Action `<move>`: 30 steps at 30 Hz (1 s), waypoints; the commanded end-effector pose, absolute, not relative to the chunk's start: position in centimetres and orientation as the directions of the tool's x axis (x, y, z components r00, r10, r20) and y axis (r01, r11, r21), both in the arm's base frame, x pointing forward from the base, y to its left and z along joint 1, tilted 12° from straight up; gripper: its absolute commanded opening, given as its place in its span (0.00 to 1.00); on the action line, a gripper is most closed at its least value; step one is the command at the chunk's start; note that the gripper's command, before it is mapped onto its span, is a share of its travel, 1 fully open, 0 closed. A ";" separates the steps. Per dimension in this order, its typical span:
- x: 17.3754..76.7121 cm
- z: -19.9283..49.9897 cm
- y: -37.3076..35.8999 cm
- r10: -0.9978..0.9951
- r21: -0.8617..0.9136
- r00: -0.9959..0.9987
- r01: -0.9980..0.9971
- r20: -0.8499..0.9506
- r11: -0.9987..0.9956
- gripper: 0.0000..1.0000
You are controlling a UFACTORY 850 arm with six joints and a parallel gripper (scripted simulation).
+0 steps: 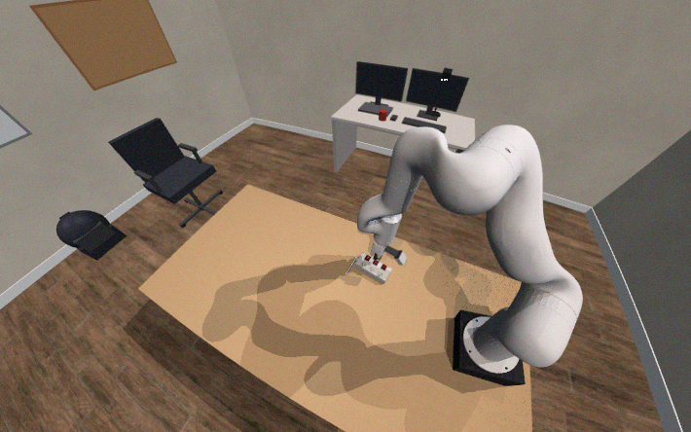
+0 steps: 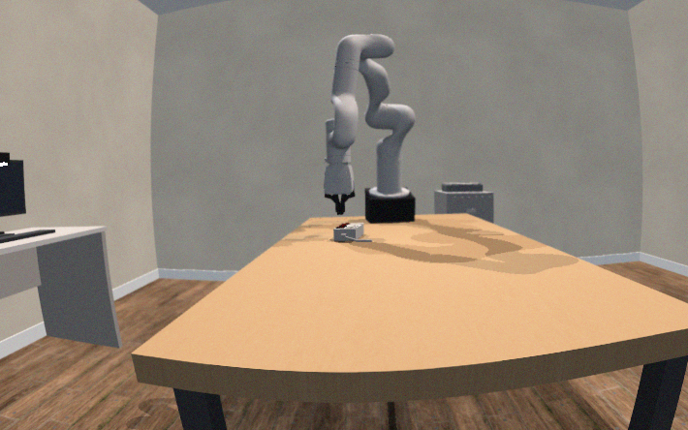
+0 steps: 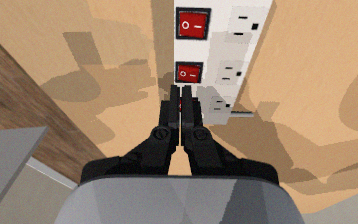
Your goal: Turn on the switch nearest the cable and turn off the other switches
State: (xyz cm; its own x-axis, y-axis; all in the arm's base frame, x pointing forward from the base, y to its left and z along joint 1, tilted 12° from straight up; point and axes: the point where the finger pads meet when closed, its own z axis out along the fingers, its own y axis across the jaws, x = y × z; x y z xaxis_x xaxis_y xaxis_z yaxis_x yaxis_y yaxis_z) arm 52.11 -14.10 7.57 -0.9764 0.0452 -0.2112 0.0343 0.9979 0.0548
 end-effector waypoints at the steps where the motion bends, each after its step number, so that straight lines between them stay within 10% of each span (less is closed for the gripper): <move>1: 52.2 7.7 -14.1 0.045 0.053 -0.977 0.035 -0.209 0.998 0.00; 30: 56.3 10.0 -12.7 0.045 0.054 -0.977 0.035 -0.209 0.998 0.00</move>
